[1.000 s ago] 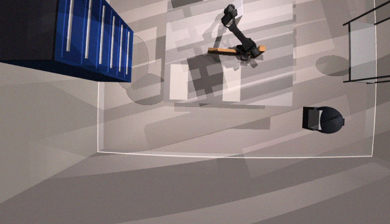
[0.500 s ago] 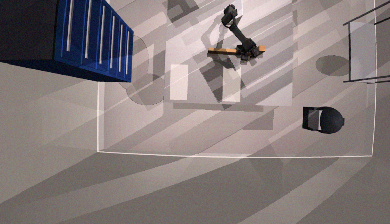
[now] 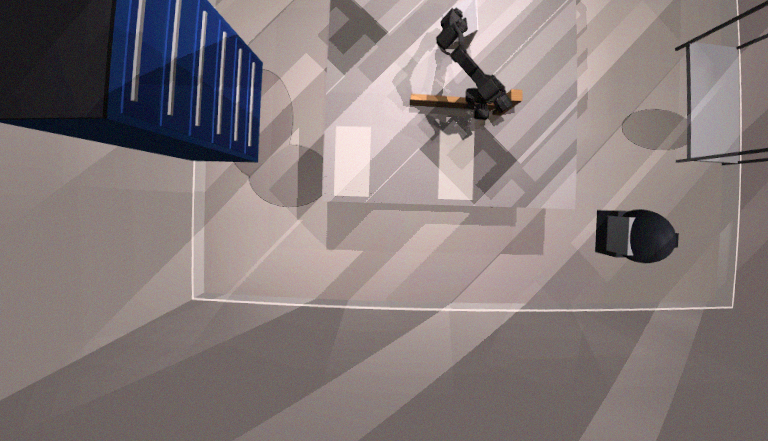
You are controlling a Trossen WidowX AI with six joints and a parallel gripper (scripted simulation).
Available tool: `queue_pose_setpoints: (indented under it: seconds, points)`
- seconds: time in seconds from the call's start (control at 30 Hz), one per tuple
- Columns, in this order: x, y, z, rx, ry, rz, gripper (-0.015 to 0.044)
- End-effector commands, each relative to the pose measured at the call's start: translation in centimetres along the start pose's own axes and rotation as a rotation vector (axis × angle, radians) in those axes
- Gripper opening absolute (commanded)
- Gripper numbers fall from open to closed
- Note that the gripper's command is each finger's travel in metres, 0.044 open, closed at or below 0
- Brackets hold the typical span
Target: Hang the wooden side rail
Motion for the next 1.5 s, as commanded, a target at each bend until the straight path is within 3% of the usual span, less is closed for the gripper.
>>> queue_pose_setpoints:
  seconds: [0.0, 1.47]
  points:
    - [-0.14, -0.40, -0.47, 0.004, 0.011, -0.004, 0.0000]
    - [-0.15, -0.83, -0.42, 0.004, 0.011, -0.004, 0.0000]
Point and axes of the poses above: the point midway between the two fingers, 35 mm back from their tips, its own z axis out along the fingers, its own x axis across the jaws, y = z × x, the point moved 7 cm from there along -z, back along the fingers, and after that the axes turned 8 degrees about -z, right-handed, at the moved point
